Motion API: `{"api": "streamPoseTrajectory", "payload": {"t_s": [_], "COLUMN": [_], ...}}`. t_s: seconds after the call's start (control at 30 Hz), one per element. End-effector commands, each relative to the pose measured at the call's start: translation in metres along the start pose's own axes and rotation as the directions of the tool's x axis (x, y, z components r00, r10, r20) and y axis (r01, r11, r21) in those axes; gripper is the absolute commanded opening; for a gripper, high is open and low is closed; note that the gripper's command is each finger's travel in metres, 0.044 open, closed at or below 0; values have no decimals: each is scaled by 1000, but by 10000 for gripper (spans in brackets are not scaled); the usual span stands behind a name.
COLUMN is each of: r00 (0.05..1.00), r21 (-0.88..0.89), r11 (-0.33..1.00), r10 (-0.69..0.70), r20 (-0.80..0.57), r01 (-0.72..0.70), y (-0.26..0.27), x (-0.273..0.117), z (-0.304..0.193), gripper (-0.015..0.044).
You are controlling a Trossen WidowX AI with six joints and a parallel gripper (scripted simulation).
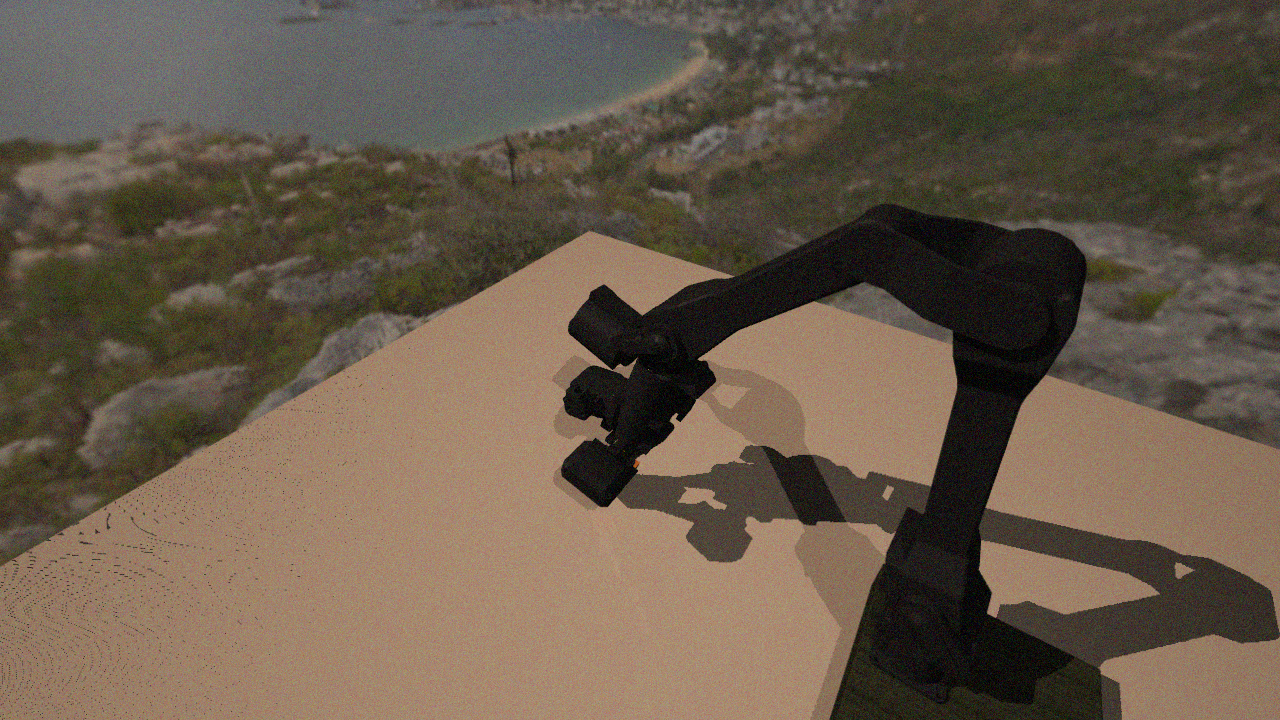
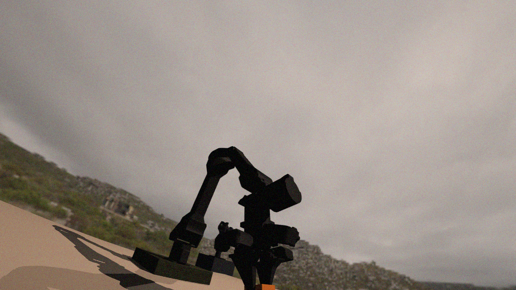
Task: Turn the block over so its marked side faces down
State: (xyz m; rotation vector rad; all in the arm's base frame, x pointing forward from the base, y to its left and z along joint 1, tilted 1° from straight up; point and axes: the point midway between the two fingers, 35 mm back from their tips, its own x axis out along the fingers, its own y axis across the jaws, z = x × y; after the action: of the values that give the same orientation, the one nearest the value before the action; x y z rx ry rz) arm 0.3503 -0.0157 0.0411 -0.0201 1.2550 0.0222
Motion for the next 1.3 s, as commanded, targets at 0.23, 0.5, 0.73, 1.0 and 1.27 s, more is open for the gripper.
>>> {"api": "streamPoseTrajectory", "payload": {"t_s": [0.23,0.5,0.73,1.0,1.27], "r00": [983,975,953,911,856], "r21": [-8,-9,-6,-4,-4], "r11": [1000,1000,1000,1000,1000], "r10": [4,4,5,5,6], "r20": [185,223,302,413,518], "r01": [-3,-2,-3,-4,-4], "y": [1,1,0,-1,-1], "x": [-3,-4,11,26,33], "z": [-4,-5,-2,-1,-4], "gripper": [0,0,0,0,0]}}
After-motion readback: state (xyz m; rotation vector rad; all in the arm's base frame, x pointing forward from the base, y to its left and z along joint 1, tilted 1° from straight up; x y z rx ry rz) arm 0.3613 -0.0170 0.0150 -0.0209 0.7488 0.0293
